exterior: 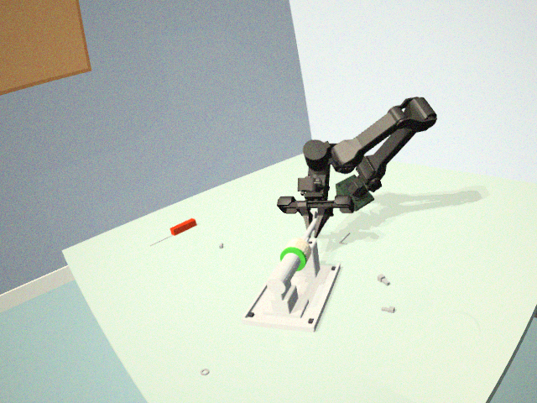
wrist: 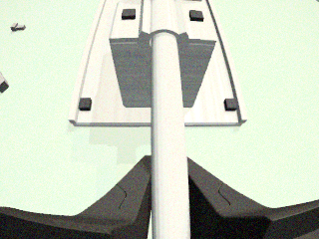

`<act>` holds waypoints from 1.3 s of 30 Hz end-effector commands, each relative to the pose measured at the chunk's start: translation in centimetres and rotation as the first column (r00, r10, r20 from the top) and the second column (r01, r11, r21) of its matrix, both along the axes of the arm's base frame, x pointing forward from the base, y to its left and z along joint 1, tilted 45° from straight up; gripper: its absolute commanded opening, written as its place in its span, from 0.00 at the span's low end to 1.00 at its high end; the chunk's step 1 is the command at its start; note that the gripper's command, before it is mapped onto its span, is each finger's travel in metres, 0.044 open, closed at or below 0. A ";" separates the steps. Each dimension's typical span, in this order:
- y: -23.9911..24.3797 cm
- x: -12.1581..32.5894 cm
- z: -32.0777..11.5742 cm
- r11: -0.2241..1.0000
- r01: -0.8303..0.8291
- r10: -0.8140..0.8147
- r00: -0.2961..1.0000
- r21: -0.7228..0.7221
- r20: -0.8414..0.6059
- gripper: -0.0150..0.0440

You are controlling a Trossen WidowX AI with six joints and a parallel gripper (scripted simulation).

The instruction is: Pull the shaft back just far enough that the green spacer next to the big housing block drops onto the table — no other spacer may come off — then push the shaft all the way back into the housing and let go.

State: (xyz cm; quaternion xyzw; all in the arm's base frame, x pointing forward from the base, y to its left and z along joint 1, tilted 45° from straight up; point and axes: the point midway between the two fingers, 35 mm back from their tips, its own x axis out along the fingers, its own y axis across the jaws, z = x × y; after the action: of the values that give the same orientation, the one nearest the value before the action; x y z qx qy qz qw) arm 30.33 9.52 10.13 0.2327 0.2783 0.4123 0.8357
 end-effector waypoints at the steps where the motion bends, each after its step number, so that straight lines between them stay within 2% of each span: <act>1: 0.0 -0.1 0.0 1.000 -0.002 0.002 1.000 -0.002 0.005 0.25; 39: -0.2 -0.5 -0.1 1.000 -0.002 0.002 1.000 -0.002 0.005 0.25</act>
State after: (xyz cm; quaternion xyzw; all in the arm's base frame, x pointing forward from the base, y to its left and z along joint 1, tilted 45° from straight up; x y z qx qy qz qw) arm 30.03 9.30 10.02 0.2325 0.2780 0.4119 0.8361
